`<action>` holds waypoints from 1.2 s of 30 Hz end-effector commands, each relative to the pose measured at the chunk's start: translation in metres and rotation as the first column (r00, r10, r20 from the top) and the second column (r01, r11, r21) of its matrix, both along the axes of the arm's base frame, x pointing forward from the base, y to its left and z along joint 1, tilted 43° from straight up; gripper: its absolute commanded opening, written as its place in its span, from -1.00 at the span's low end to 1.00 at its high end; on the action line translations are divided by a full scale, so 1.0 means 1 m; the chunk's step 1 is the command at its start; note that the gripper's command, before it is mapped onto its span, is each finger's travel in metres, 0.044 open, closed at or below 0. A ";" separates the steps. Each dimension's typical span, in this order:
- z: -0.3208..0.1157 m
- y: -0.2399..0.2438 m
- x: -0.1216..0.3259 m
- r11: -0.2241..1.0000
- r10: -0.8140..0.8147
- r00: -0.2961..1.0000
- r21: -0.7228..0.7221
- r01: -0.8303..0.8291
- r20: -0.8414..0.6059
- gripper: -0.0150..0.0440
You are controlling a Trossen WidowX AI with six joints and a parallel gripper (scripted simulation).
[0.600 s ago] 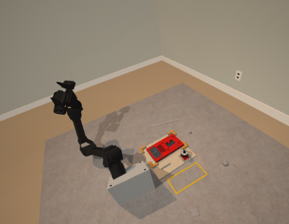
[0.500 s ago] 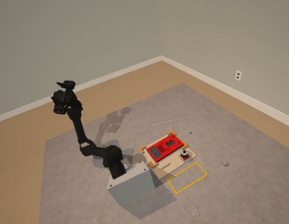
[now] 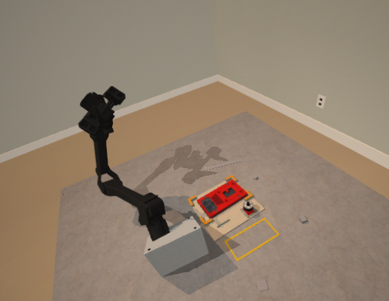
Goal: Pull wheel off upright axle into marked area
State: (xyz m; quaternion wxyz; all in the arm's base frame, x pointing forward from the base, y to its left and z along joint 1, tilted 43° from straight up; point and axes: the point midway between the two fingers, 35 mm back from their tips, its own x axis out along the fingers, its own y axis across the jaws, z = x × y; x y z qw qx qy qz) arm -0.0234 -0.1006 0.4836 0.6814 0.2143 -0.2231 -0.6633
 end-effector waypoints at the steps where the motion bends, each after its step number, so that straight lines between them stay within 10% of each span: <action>1: -0.014 -0.030 0.031 0.990 0.108 0.990 0.101 -0.099 -0.086 0.53; 17: -0.110 -0.121 0.176 0.729 0.642 0.672 0.566 -0.385 -0.369 0.53; 36: -0.263 -0.119 0.302 0.198 0.980 0.112 0.892 -0.407 -0.166 0.53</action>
